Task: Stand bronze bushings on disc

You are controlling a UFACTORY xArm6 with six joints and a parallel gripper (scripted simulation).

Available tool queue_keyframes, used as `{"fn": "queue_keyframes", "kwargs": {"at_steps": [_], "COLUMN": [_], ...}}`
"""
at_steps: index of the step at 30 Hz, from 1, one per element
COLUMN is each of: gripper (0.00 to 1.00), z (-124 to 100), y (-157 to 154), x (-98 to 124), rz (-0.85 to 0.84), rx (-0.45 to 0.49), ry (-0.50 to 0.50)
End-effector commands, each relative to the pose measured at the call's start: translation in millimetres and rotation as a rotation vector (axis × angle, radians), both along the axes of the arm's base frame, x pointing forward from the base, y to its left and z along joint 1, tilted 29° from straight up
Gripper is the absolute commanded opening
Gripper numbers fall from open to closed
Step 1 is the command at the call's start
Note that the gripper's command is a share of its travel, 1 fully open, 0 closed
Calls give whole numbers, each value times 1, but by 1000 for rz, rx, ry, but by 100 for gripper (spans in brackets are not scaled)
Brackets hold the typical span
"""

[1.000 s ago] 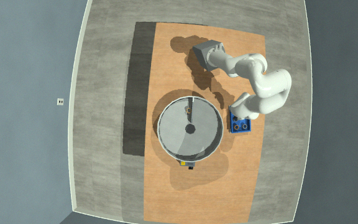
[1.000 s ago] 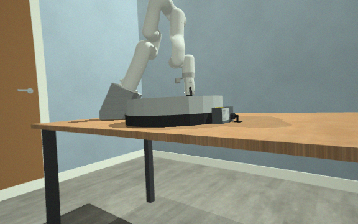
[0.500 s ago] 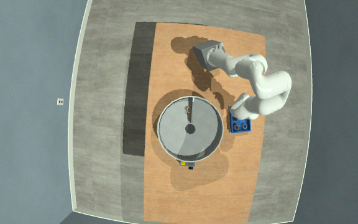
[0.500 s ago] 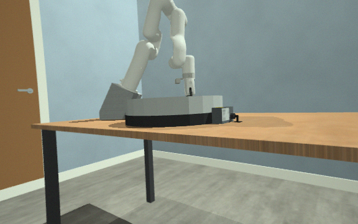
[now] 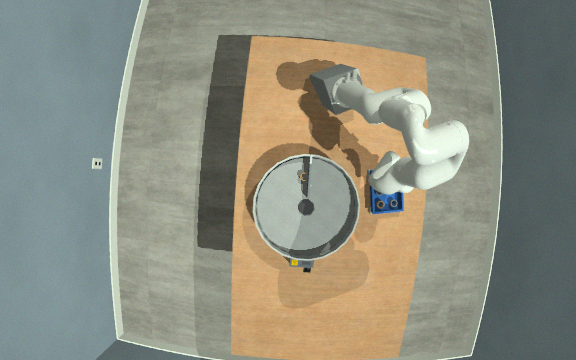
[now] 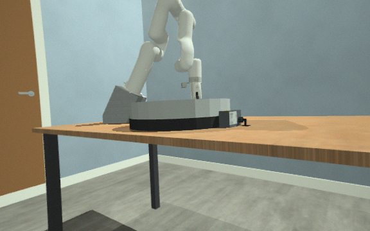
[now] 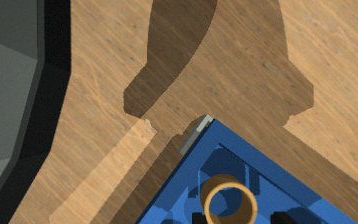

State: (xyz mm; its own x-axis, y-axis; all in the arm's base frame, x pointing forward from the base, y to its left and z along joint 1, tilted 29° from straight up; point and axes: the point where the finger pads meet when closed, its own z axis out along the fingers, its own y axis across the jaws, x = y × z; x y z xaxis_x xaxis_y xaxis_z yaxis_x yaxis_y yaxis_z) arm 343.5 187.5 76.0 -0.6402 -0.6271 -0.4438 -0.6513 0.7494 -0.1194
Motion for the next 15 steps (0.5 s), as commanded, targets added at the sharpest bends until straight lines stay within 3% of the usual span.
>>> {"fn": "queue_keyframes", "kwargs": {"at_steps": [1,15], "gripper": [41,41], "z": [-3,-6], "y": [1,2], "x": [2,4], "rz": [-10,-10], "rx": [-8,-9], "ry": [-23,-24]}}
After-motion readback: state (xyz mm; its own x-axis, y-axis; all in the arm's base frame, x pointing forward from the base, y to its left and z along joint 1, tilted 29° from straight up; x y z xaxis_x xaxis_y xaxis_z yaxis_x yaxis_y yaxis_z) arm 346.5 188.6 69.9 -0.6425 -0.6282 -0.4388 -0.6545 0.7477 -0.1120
